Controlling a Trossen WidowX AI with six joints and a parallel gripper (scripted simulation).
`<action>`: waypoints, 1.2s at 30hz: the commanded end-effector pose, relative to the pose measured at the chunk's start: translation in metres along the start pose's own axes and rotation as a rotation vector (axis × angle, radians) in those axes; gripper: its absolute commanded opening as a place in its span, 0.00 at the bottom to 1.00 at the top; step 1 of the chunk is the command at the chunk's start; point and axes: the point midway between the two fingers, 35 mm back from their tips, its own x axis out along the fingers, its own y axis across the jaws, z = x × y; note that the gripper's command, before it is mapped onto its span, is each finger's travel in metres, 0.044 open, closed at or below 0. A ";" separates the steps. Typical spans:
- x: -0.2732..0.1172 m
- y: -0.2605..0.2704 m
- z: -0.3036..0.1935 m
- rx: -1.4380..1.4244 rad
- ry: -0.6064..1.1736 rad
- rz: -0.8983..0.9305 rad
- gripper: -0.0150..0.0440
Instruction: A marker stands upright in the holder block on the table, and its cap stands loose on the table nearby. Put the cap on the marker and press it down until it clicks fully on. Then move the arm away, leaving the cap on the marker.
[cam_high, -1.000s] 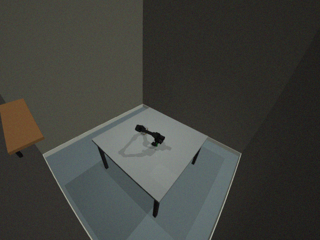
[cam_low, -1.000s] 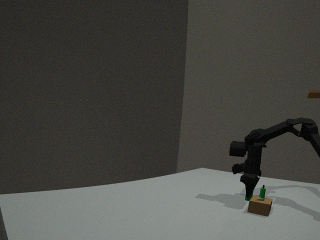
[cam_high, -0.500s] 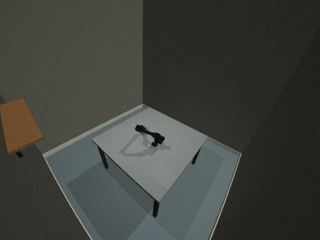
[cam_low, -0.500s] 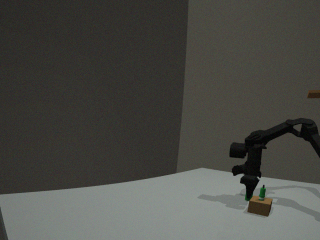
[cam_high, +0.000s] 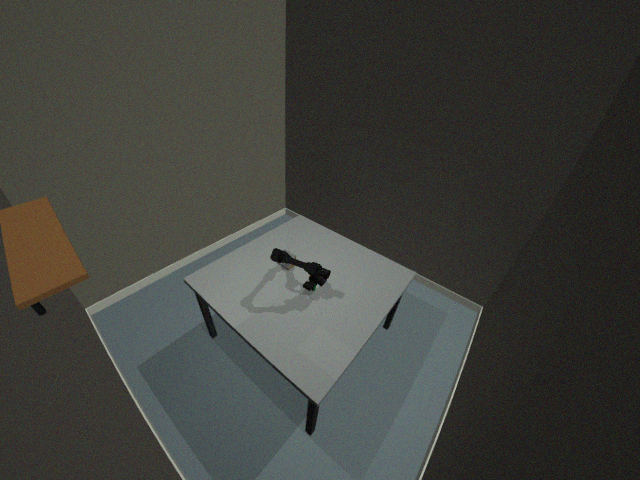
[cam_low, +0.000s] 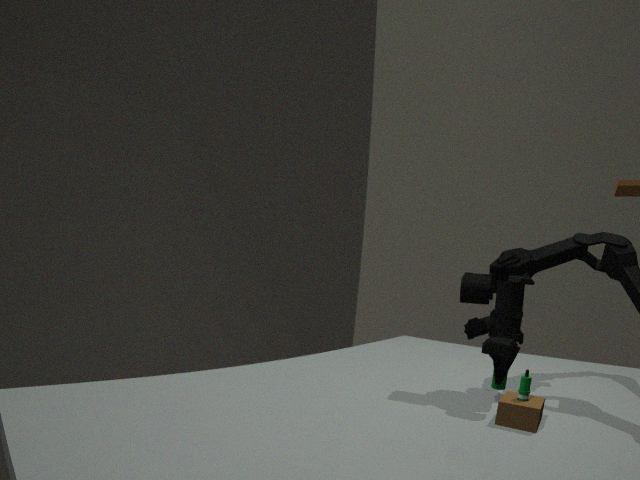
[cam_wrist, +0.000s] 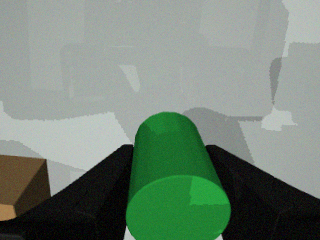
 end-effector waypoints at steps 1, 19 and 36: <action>-0.013 0.000 0.000 0.003 -0.002 0.004 0.25; -0.047 0.028 -0.009 0.000 -0.005 0.016 0.25; -0.073 0.080 -0.037 -0.015 -0.004 0.020 0.25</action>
